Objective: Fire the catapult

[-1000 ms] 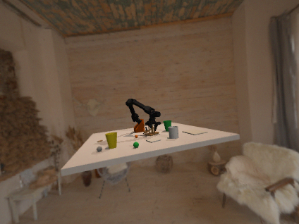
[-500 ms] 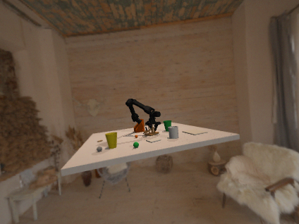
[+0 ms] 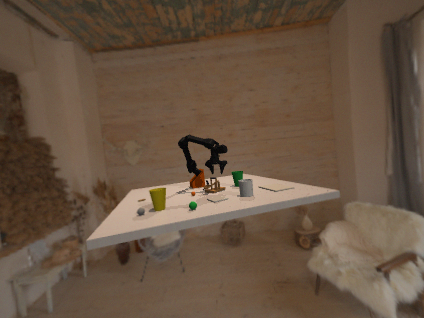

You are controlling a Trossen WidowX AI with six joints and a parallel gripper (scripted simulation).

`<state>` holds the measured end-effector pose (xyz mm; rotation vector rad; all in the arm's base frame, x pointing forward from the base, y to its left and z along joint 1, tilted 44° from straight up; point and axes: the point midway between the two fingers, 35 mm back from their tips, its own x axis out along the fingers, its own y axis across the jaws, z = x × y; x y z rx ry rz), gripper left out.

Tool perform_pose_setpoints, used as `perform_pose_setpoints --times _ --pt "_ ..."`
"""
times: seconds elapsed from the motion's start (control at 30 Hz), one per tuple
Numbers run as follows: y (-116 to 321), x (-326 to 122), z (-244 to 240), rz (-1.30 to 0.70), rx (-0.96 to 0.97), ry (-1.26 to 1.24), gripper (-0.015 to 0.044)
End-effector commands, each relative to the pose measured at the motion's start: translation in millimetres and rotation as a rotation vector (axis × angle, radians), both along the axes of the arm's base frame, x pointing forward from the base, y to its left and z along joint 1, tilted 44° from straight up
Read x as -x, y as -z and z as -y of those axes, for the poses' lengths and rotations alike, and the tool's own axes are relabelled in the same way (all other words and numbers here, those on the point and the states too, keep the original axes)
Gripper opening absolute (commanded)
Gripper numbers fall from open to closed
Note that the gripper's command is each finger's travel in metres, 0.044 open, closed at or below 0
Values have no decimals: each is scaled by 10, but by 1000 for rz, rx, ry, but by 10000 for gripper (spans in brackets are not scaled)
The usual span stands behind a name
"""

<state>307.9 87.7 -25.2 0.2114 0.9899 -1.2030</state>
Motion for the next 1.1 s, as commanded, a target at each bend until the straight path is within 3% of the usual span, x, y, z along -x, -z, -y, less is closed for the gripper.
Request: perform_pose_setpoints --times 0.0,1.07 --pt "27 6 30 -7 4 4 440" --pt "2 18 14 -705 19 -746 440"
